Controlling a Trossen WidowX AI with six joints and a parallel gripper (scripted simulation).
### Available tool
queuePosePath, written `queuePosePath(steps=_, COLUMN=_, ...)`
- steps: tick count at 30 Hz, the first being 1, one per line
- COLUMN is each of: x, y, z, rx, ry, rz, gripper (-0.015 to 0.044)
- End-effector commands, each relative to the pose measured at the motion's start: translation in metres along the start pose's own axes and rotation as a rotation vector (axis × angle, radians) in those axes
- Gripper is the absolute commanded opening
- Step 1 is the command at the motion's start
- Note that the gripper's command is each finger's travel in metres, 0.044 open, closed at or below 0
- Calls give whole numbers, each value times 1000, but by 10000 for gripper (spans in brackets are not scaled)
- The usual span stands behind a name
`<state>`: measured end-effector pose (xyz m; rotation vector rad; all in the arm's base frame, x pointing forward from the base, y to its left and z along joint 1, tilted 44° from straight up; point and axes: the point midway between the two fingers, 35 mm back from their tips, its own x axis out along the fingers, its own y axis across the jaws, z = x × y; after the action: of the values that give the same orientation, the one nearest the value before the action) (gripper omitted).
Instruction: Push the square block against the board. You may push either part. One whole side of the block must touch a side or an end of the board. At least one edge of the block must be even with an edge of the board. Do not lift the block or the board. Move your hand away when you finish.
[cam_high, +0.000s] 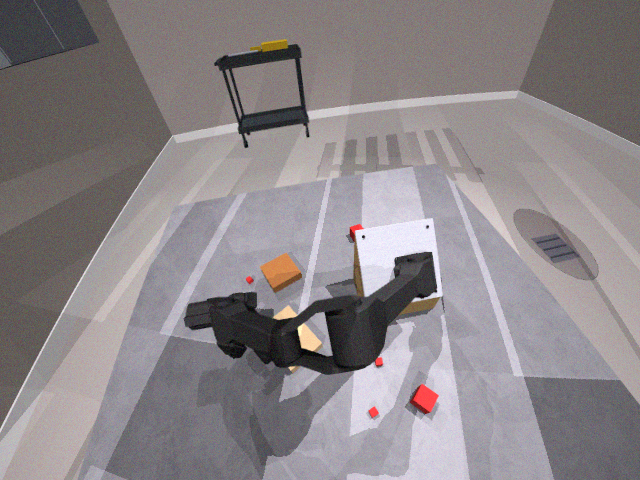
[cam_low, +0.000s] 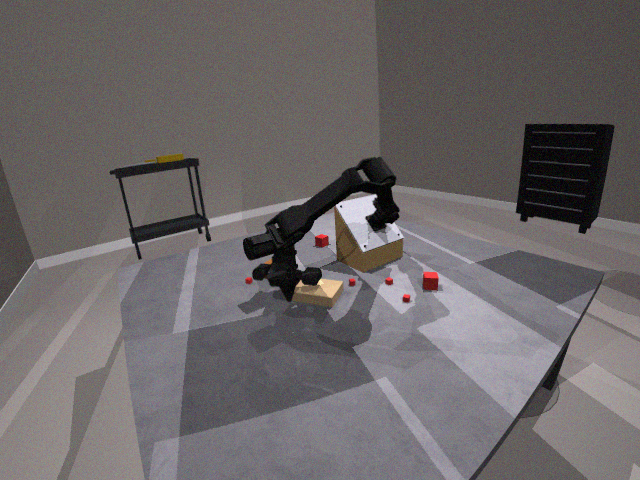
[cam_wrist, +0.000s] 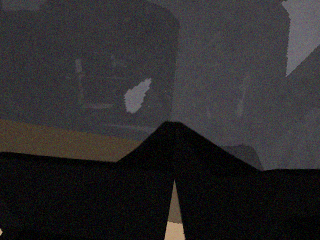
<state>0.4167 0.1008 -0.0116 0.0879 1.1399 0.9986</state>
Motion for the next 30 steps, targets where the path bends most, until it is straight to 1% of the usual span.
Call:
queuePosePath(steps=1, x=2, y=1, z=-8, rx=5, ry=11, rz=5, gripper=0)
queuePosePath(steps=30, x=2, y=2, z=-29, rx=6, ry=12, rz=5, gripper=0)
